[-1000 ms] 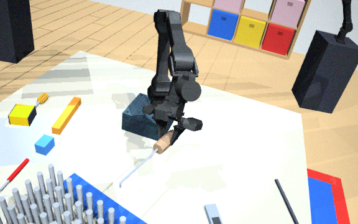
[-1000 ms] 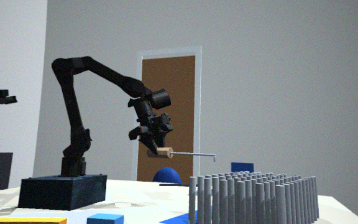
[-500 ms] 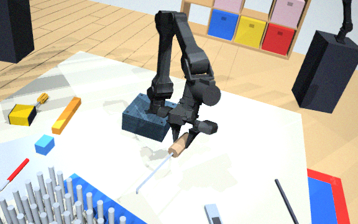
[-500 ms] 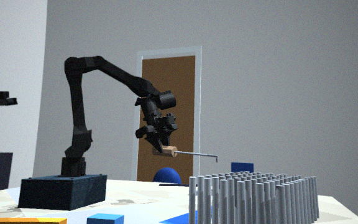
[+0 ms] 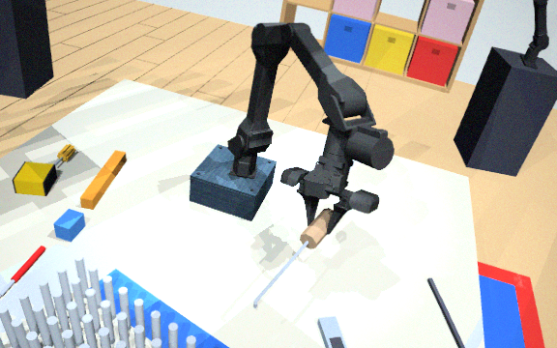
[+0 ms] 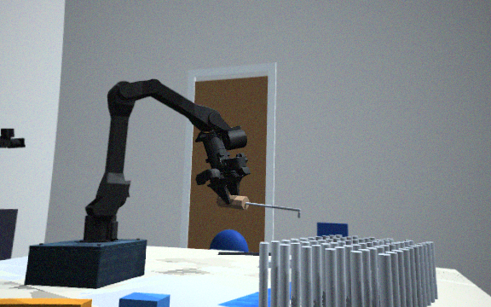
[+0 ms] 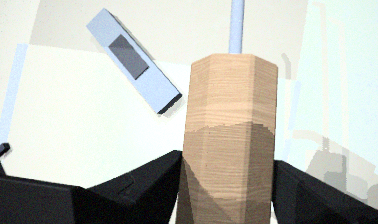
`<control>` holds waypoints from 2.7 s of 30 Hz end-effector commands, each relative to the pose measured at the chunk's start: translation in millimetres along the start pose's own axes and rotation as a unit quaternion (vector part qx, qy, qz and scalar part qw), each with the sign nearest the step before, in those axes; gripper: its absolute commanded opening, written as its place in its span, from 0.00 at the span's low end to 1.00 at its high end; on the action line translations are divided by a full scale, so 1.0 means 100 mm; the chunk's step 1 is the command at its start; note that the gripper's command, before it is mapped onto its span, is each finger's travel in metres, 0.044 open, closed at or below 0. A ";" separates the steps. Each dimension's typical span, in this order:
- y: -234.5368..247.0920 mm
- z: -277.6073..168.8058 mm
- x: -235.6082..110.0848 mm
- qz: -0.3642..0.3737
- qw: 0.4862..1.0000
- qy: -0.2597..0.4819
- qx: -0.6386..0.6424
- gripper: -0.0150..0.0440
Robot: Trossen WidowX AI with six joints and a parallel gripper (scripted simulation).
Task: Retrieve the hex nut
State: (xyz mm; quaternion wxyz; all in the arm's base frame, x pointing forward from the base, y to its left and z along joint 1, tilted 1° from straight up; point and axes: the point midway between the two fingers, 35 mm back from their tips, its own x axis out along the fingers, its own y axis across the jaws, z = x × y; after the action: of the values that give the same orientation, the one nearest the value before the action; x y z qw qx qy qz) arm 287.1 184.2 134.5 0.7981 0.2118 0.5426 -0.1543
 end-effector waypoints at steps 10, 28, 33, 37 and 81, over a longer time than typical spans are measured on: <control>0.53 -0.30 -0.09 -0.015 1.000 -0.001 0.026 0.25; 1.11 -0.96 -0.20 -0.023 0.999 -0.007 0.029 0.25; 1.22 -1.15 -0.22 -0.026 0.999 -0.011 0.037 0.25; 1.30 -1.30 -0.23 -0.029 0.998 -0.016 0.048 0.25; 1.53 -2.17 -0.11 -0.034 0.993 -0.044 0.099 0.25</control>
State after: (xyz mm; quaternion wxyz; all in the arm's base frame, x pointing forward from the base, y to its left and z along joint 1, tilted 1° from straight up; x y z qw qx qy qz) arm 181.4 426.3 106.8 0.7878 0.2663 0.5007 -0.2405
